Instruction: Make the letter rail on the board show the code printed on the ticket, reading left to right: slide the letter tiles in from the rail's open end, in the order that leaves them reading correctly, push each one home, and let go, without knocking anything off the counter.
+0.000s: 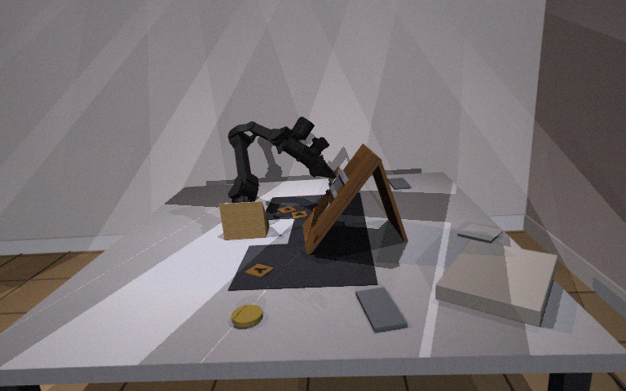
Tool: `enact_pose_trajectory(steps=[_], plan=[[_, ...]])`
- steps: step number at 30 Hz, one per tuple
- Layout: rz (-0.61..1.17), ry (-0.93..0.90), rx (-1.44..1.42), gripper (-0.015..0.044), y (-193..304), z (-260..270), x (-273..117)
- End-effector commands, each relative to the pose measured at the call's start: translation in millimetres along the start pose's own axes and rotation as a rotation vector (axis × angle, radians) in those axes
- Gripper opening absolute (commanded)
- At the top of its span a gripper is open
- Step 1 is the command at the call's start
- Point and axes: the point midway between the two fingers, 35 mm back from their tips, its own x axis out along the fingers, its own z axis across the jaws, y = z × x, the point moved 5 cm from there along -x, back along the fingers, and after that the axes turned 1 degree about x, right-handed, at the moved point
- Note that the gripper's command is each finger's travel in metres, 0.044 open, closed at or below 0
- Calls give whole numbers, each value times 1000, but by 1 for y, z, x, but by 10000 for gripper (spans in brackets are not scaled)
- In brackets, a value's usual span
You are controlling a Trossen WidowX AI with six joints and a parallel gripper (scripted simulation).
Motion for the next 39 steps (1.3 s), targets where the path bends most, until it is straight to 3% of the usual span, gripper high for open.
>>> enact_pose_trajectory(steps=[1, 39], plan=[[2, -6, -5, 0, 0, -2, 0], [2, -6, -6, 0, -1, -21, 0]])
